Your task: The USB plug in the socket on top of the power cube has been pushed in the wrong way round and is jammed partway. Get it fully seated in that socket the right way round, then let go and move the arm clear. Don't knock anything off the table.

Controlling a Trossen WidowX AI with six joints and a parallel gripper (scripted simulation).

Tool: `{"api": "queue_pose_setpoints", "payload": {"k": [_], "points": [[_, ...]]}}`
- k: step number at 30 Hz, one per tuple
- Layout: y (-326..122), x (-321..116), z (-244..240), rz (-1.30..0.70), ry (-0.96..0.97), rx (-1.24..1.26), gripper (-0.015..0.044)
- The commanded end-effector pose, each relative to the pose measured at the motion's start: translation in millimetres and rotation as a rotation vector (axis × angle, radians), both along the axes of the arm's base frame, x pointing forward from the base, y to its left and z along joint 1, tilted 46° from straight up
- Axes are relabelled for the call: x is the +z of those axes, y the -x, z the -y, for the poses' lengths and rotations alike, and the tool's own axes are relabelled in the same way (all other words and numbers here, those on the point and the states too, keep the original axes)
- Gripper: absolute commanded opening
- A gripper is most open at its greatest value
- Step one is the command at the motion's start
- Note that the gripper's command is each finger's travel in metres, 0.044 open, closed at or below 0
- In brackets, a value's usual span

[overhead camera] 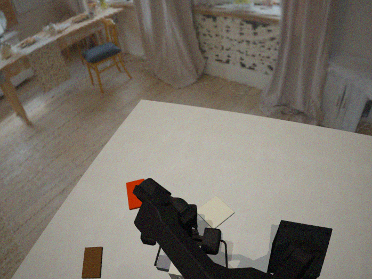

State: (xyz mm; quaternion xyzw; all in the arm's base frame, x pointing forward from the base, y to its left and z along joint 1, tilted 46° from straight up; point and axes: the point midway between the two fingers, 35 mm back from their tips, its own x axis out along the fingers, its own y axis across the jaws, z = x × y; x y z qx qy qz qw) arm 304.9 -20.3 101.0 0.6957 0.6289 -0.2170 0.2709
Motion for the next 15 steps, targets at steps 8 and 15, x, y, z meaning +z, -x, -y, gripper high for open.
{"api": "queue_pose_setpoints", "payload": {"k": [8, 15], "points": [[-0.5, -0.8, -1.3, 0.0, -0.004, -0.003, 0.0], [-0.6, -1.4, -1.9, 0.0, -0.004, -0.003, 0.0]]}}
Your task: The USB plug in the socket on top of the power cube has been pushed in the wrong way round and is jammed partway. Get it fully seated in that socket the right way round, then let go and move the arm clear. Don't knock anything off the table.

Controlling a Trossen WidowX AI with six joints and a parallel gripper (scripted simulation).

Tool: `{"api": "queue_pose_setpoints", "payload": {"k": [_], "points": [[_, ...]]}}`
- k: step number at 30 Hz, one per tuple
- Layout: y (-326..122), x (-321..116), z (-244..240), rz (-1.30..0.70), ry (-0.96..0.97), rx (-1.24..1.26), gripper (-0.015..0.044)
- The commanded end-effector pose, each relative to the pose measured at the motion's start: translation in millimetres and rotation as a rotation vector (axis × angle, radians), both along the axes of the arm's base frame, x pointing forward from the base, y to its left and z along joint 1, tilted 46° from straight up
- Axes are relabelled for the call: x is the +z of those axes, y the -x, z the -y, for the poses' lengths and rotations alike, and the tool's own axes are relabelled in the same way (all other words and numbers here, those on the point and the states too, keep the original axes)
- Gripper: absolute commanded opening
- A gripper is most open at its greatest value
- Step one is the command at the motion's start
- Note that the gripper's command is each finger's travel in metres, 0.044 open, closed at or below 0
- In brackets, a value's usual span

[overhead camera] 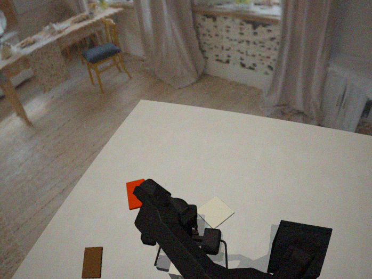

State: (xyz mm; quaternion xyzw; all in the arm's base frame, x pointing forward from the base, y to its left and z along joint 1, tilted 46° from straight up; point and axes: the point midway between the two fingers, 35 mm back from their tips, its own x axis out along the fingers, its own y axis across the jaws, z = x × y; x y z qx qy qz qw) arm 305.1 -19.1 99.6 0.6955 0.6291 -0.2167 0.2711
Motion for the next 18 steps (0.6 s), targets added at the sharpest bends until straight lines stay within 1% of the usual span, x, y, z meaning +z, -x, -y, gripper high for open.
{"api": "queue_pose_setpoints", "payload": {"k": [1, 18], "points": [[-0.4, -0.1, -0.7, -0.001, -0.004, -0.004, 0.0], [-0.6, -1.5, -2.2, -0.001, -0.004, -0.004, 0.0]]}}
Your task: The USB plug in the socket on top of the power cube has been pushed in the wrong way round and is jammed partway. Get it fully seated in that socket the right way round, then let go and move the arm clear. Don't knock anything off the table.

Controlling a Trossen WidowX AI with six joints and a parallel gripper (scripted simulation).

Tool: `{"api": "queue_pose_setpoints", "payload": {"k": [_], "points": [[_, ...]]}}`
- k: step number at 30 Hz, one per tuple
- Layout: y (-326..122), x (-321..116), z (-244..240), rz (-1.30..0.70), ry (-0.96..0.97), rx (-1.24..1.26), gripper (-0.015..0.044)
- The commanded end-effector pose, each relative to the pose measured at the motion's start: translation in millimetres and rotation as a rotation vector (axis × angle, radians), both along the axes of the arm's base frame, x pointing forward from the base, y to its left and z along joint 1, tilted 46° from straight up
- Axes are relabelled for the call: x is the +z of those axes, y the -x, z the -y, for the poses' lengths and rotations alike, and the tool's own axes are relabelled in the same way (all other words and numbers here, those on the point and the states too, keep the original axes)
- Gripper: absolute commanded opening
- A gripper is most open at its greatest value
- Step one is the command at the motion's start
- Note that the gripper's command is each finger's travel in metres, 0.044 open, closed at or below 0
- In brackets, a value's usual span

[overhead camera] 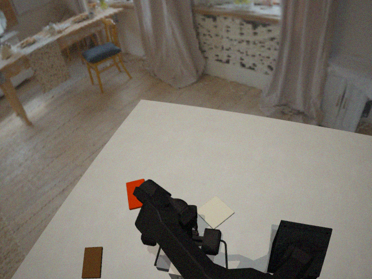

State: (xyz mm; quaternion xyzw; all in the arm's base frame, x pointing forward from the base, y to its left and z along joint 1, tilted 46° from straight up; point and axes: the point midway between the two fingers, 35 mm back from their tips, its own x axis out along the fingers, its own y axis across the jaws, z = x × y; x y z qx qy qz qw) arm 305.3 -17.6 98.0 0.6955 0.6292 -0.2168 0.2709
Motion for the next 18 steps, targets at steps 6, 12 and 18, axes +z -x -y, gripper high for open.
{"api": "queue_pose_setpoints", "payload": {"k": [6, 12, 18], "points": [[-0.5, -0.4, -1.2, 0.0, -0.004, -0.004, 0.0], [-0.5, -0.9, -1.7, 0.0, -0.004, -0.004, 0.0], [-0.6, -1.4, -2.2, 0.0, -0.004, -0.004, 0.0]]}}
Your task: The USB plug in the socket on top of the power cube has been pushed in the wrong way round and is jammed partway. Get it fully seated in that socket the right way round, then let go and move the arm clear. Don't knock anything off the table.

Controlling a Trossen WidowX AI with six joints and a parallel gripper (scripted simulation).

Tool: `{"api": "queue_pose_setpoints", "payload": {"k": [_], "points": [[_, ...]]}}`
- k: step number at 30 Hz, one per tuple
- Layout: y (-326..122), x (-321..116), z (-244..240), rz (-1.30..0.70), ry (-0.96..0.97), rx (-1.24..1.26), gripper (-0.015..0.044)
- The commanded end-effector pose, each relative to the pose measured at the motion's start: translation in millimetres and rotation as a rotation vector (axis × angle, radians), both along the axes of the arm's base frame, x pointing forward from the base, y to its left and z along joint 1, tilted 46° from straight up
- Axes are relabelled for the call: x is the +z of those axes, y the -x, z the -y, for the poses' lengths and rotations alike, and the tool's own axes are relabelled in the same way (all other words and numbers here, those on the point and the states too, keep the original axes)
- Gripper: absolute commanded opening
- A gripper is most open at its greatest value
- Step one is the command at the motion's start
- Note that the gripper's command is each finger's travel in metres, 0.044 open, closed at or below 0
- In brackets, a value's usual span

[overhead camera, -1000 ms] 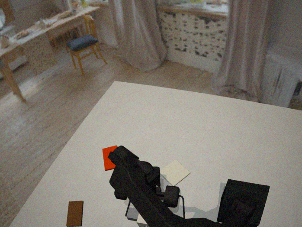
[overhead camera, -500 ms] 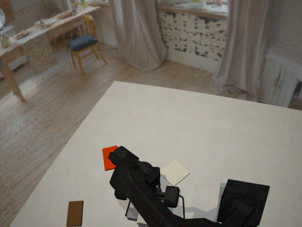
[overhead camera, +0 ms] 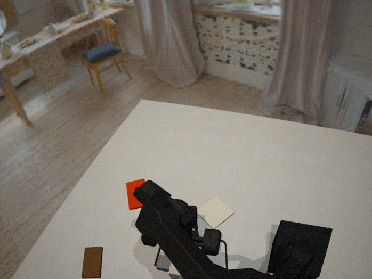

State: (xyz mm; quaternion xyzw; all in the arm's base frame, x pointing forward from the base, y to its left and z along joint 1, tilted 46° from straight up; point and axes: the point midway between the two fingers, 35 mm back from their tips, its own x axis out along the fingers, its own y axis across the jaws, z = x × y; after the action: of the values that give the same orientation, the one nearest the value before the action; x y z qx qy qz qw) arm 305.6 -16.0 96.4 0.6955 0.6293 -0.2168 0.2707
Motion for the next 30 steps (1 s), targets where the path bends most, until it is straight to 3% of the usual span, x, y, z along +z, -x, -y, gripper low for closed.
{"api": "queue_pose_setpoints", "payload": {"k": [1, 30], "points": [[-0.4, 0.2, -0.7, 0.0, -0.004, -0.004, 0.0], [-0.8, -2.2, -3.2, 0.0, -0.004, -0.004, 0.0]]}}
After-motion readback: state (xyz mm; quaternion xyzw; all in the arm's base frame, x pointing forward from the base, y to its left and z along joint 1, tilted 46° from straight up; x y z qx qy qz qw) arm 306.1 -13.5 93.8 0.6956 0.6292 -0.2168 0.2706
